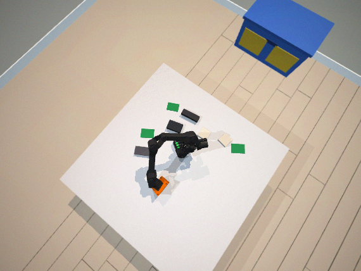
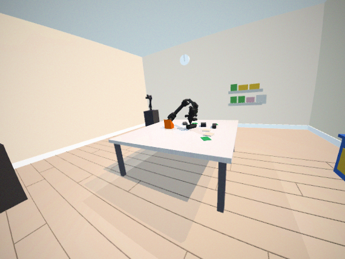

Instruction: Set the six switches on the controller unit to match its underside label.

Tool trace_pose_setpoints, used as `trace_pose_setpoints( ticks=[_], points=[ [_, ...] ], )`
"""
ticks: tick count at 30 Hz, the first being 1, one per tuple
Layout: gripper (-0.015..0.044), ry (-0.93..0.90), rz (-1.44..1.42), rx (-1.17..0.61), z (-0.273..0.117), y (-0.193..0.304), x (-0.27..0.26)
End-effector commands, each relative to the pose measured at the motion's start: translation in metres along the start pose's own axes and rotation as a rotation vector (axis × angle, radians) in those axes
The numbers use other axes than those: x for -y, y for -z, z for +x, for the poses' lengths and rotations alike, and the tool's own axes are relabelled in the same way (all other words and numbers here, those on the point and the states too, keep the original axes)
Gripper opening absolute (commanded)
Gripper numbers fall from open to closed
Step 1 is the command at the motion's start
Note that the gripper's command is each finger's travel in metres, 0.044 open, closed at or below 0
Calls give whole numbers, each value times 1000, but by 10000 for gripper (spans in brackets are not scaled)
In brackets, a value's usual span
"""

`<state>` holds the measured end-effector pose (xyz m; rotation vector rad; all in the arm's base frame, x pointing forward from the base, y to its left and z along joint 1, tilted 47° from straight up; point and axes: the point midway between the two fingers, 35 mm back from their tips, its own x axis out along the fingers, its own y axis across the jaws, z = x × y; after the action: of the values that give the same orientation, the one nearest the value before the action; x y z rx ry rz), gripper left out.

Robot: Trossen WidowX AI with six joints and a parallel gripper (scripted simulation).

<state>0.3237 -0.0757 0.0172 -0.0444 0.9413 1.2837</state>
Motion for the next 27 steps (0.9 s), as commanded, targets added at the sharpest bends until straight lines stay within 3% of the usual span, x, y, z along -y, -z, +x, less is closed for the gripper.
trace_pose_setpoints(
  ticks=[1, 6, 27],
  points=[
    [0, 98, -6, 5, -8, -9, -17],
    [0, 188, -7, 11, -10, -13, -35],
    [0, 188, -7, 10, 19, -14, -29]
  ],
)
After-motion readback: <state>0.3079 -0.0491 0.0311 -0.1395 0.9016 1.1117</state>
